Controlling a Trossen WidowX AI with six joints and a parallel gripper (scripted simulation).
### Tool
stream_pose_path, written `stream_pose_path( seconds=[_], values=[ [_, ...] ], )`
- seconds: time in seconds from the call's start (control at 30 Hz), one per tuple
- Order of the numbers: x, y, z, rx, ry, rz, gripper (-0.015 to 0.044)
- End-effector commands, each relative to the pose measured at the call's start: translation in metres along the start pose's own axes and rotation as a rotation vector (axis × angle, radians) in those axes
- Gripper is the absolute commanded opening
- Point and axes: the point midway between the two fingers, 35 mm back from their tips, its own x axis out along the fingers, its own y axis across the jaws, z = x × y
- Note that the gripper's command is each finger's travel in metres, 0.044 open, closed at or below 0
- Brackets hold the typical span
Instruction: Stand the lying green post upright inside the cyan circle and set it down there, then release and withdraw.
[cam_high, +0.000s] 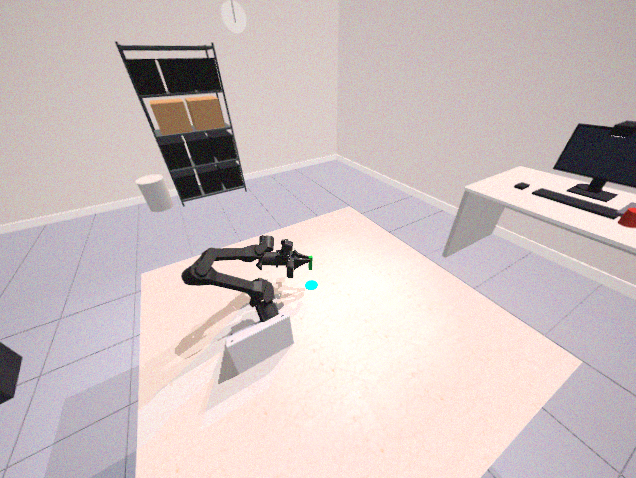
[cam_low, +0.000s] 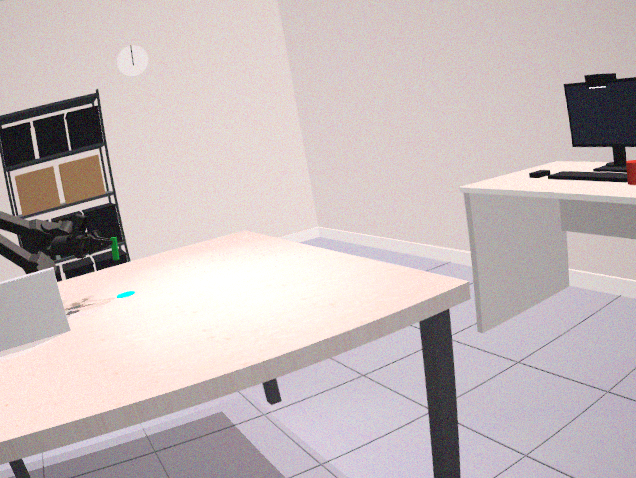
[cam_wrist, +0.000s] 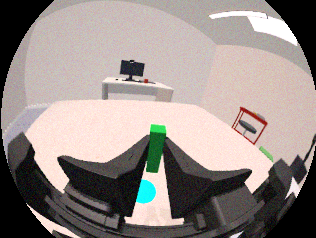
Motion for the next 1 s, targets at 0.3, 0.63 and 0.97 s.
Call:
stream_pose_path(
  seconds=[0.3, 0.63, 0.97],
  values=[
    [-0.003, 0.000, 0.002, 0.066, -0.041, 0.032, 0.0023],
    [-0.003, 0.000, 0.002, 0.066, -0.041, 0.032, 0.0023],
    [0.002, 0.003, -0.012, 0.071, -0.032, 0.022, 0.0023]
  ],
)
